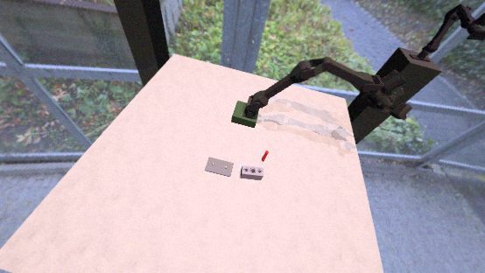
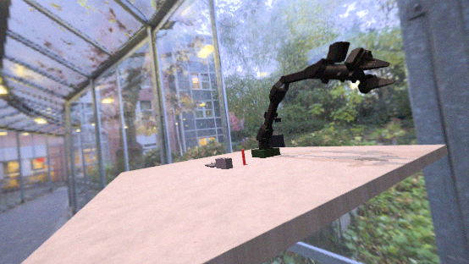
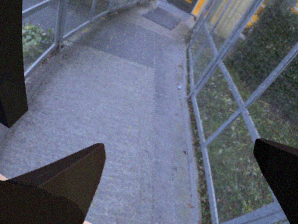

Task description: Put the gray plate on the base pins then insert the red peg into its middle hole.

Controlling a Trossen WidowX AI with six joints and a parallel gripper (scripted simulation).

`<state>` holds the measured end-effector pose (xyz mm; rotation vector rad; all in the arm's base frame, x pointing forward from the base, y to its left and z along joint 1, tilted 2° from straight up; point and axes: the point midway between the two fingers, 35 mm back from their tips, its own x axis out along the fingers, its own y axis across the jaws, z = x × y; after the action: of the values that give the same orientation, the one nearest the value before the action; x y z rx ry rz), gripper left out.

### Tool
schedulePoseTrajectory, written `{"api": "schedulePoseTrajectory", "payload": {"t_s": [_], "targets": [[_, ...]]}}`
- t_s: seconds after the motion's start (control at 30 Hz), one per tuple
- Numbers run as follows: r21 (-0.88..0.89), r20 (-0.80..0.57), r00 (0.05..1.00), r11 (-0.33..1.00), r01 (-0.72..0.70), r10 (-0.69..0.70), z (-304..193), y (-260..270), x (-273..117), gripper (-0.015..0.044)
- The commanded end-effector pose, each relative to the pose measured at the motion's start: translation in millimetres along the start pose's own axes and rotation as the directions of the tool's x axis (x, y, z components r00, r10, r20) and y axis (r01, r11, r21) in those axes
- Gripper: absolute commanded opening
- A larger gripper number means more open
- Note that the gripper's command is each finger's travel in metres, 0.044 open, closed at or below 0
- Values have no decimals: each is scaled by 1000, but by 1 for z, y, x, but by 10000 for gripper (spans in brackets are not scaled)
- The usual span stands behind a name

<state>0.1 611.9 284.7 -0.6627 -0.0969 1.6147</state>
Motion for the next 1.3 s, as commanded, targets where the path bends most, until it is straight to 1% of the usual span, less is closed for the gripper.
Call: {"api": "schedulePoseTrajectory", "payload": {"t_s": [0.0,0.17,0.33,0.4,0.5,0.63,0.73,0.83,0.9,1.0,1.07,1.13,1.2,1.27], "targets": [[222,-134,990,972,77,-48,-52,-50,-13,440],[462,-298,951,859,222,-85,-119,-103,-37,440],[640,-454,885,653,404,-102,-186,-148,-74,440],[688,-513,852,546,479,-101,-212,-163,-92,440],[731,-599,796,349,587,-84,-252,-181,-124,440],[712,-700,713,47,701,-42,-302,-199,-172,440],[637,-761,649,-189,748,4,-337,-206,-211,440],[504,-810,582,-430,749,65,-369,-207,-255,440],[390,-834,541,-574,720,111,-388,-205,-285,440],[192,-855,484,-753,630,188,-412,-197,-329,440],[49,-858,452,-840,541,242,-426,-188,-358,440],[-99,-855,425,-897,431,299,-437,-177,-387,440],[-242,-843,404,-921,306,356,-445,-165,-415,440],[-361,-827,390,-914,185,405,-451,-152,-438,440]]}}
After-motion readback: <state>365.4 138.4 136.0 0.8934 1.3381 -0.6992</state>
